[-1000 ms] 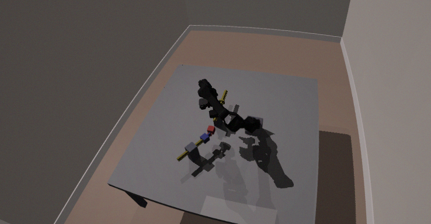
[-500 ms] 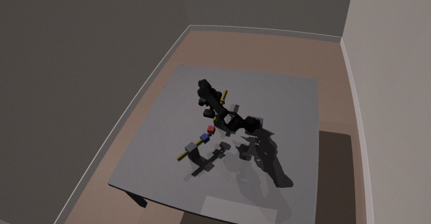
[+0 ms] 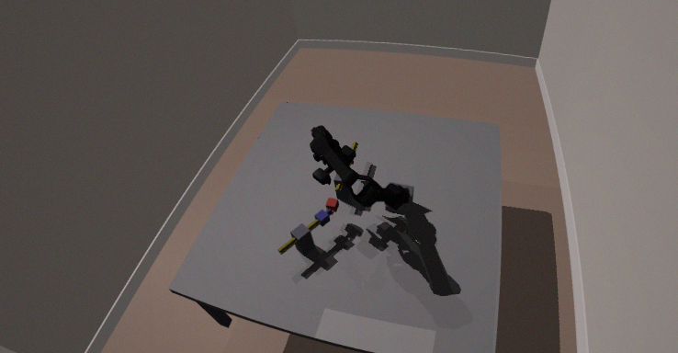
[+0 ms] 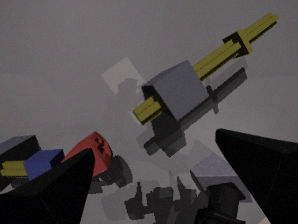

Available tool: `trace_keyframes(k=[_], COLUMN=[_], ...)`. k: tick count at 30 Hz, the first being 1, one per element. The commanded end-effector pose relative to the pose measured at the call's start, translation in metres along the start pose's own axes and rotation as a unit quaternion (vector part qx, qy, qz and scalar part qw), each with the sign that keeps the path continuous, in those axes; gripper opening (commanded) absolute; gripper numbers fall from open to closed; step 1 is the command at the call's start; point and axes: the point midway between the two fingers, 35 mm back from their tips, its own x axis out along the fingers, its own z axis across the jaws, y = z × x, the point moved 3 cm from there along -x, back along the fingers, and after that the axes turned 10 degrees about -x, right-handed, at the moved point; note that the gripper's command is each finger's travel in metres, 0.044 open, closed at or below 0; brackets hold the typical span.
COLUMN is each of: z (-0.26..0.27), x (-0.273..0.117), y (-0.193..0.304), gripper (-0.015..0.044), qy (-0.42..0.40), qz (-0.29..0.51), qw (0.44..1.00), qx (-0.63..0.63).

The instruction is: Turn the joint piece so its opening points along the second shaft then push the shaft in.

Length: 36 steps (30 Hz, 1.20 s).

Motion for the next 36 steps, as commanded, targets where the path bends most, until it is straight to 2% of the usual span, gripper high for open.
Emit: trace_keyframes(k=[1,16,32,36], z=[0.0004,0.0004,0.0003,0.0003], x=[0.0032,0.0074,0.012,0.0124], y=[-0.0006,-0.0014,-0.0022,-0.0023], gripper=[0.044,0.044,0.044,0.044], qy=[-0.003,-0.001,0.005,0.006], qz=[0.007,0.017,0.026,0.026], qw=[0.998,0.957,0.861,0.849], qx=[0.069,0.289,0.508,0.527])
